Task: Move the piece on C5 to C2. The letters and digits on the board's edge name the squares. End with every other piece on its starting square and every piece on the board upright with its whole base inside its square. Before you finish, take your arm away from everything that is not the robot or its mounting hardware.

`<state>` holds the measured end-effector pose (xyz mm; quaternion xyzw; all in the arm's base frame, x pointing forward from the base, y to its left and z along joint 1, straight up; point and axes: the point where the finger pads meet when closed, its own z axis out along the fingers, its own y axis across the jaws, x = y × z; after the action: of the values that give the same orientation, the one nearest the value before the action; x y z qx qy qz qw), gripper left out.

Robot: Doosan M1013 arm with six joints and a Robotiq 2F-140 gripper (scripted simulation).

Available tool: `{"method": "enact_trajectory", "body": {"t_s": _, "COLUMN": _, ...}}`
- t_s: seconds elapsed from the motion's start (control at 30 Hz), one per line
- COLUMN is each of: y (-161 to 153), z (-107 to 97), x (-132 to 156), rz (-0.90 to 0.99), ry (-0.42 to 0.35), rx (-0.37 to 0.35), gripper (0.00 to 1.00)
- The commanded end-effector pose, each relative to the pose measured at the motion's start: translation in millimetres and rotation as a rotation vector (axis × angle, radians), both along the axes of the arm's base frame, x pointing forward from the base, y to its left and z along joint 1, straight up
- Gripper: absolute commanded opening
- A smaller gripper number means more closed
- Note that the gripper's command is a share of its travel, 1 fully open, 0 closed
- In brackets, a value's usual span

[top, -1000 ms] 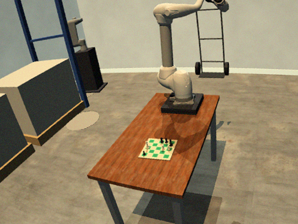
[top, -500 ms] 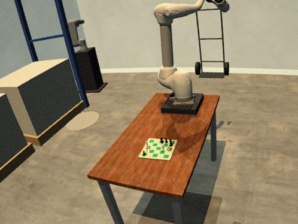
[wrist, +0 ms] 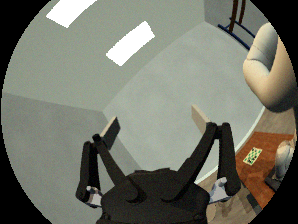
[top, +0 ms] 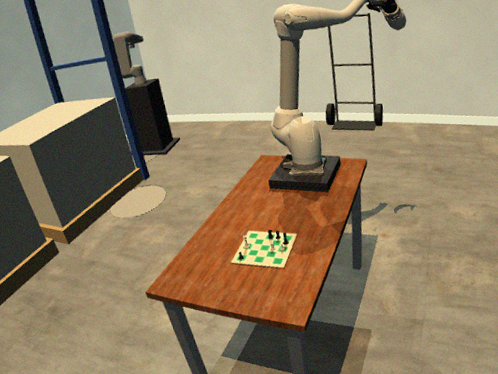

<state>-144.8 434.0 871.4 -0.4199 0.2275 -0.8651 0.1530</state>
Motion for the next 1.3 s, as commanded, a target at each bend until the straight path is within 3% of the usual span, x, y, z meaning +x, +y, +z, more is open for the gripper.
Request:
{"method": "enact_trajectory", "body": {"t_s": 0.0, "y": 38, "z": -16, "x": 29, "rz": -0.031, "ry": 0.012, "rx": -0.048, "gripper": 1.00}}
{"method": "enact_trajectory", "body": {"t_s": 0.1, "y": 77, "z": -39, "x": 68, "rz": -0.070, "ry": 0.038, "rx": -0.102, "gripper": 1.00}}
{"method": "enact_trajectory", "body": {"t_s": 0.13, "y": 77, "z": -39, "x": 68, "rz": -0.070, "ry": 0.038, "rx": -0.102, "gripper": 1.00}}
{"method": "enact_trajectory", "body": {"t_s": 0.17, "y": 95, "z": -52, "x": 92, "rz": -0.092, "ry": 0.055, "rx": -0.130, "gripper": 1.00}}
{"method": "enact_trajectory", "body": {"t_s": 0.2, "y": 95, "z": -52, "x": 92, "rz": -0.092, "ry": 0.055, "rx": -0.130, "gripper": 1.00}}
{"method": "enact_trajectory", "body": {"t_s": 0.23, "y": 111, "z": -65, "x": 114, "rz": -0.114, "ry": 0.076, "rx": -0.157, "gripper": 1.00}}
{"method": "enact_trajectory", "body": {"t_s": 0.37, "y": 114, "z": -67, "x": 118, "rz": -0.114, "ry": 0.076, "rx": -0.157, "gripper": 1.00}}
{"method": "enact_trajectory", "body": {"t_s": 0.43, "y": 142, "z": -97, "x": 171, "rz": -0.164, "ry": 0.128, "rx": -0.209, "gripper": 1.00}}
{"method": "enact_trajectory", "body": {"t_s": 0.53, "y": 146, "z": -101, "x": 178, "rz": -0.164, "ry": 0.128, "rx": -0.209, "gripper": 1.00}}
{"method": "enact_trajectory", "body": {"t_s": 0.57, "y": 158, "z": -118, "x": 208, "rz": -0.190, "ry": 0.159, "rx": -0.232, "gripper": 1.00}}
{"method": "enact_trajectory", "body": {"t_s": 0.63, "y": 160, "z": -121, "x": 212, "rz": -0.190, "ry": 0.159, "rx": -0.232, "gripper": 1.00}}
{"method": "enact_trajectory", "body": {"t_s": 0.67, "y": 171, "z": -141, "x": 247, "rz": -0.218, "ry": 0.194, "rx": -0.254, "gripper": 1.00}}
{"method": "enact_trajectory", "body": {"t_s": 0.73, "y": 172, "z": -142, "x": 248, "rz": -0.218, "ry": 0.194, "rx": -0.254, "gripper": 1.00}}
{"method": "enact_trajectory", "body": {"t_s": 0.77, "y": 180, "z": -163, "x": 285, "rz": -0.247, "ry": 0.233, "rx": -0.273, "gripper": 1.00}}
{"method": "enact_trajectory", "body": {"t_s": 0.83, "y": 180, "z": -164, "x": 286, "rz": -0.247, "ry": 0.233, "rx": -0.273, "gripper": 1.00}}
{"method": "enact_trajectory", "body": {"t_s": 0.87, "y": 185, "z": -186, "x": 322, "rz": -0.277, "ry": 0.274, "rx": -0.289, "gripper": 1.00}}
{"method": "enact_trajectory", "body": {"t_s": 0.93, "y": 185, "z": -186, "x": 322, "rz": -0.277, "ry": 0.274, "rx": -0.289, "gripper": 1.00}}
{"method": "enact_trajectory", "body": {"t_s": 0.97, "y": 187, "z": -209, "x": 360, "rz": -0.308, "ry": 0.319, "rx": -0.301, "gripper": 1.00}}
{"method": "enact_trajectory", "body": {"t_s": 1.03, "y": 188, "z": -213, "x": 366, "rz": -0.308, "ry": 0.319, "rx": -0.301, "gripper": 1.00}}
{"method": "enact_trajectory", "body": {"t_s": 1.07, "y": 185, "z": -233, "x": 395, "rz": -0.341, "ry": 0.367, "rx": -0.310, "gripper": 1.00}}
{"method": "enact_trajectory", "body": {"t_s": 1.13, "y": 186, "z": -240, "x": 408, "rz": -0.341, "ry": 0.367, "rx": -0.310, "gripper": 1.00}}
{"method": "enact_trajectory", "body": {"t_s": 1.17, "y": 182, "z": -260, "x": 436, "rz": -0.375, "ry": 0.417, "rx": -0.314, "gripper": 1.00}}
{"method": "enact_trajectory", "body": {"t_s": 1.23, "y": 181, "z": -268, "x": 449, "rz": -0.375, "ry": 0.417, "rx": -0.314, "gripper": 1.00}}
{"method": "enact_trajectory", "body": {"t_s": 1.27, "y": 174, "z": -288, "x": 477, "rz": -0.409, "ry": 0.469, "rx": -0.313, "gripper": 1.00}}
